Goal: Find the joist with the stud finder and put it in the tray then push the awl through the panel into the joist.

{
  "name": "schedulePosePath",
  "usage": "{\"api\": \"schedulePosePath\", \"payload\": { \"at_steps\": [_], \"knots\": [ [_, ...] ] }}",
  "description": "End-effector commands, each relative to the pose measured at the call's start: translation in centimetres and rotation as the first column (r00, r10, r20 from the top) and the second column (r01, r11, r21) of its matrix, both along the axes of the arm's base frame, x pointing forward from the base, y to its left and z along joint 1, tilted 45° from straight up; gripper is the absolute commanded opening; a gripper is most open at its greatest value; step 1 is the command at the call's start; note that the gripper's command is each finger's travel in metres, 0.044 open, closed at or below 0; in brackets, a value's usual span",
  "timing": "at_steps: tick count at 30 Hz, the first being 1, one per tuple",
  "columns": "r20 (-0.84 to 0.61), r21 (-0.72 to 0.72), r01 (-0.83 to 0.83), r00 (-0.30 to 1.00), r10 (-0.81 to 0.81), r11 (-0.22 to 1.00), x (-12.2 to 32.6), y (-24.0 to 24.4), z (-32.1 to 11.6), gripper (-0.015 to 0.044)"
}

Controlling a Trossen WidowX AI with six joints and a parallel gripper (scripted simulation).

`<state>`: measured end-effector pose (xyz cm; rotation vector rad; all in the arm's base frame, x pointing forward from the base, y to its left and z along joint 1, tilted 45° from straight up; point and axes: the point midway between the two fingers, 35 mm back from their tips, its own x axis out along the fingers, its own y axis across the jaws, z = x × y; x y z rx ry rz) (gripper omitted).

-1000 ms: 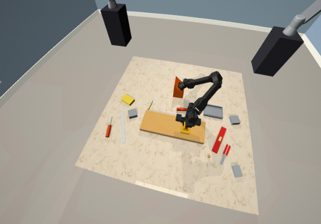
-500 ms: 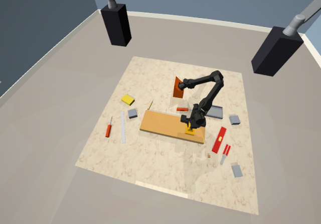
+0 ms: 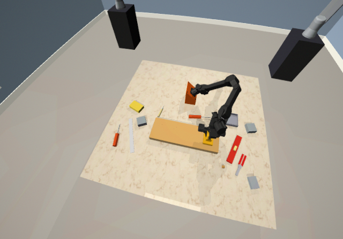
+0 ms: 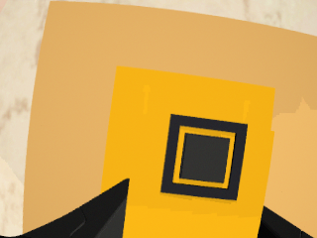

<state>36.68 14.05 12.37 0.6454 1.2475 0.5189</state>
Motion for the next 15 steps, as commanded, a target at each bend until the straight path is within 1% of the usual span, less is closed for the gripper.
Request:
{"api": "schedulePosePath", "payload": {
  "at_steps": [1, 15],
  "knots": [
    [0.005, 0.009, -0.011, 1.0, 0.011, 1.0, -0.12, 1.29, 1.18, 0.0],
    [0.004, 0.004, -0.004, 1.0, 0.004, 1.0, -0.06, 1.26, 1.25, 0.0]
  ]
}}
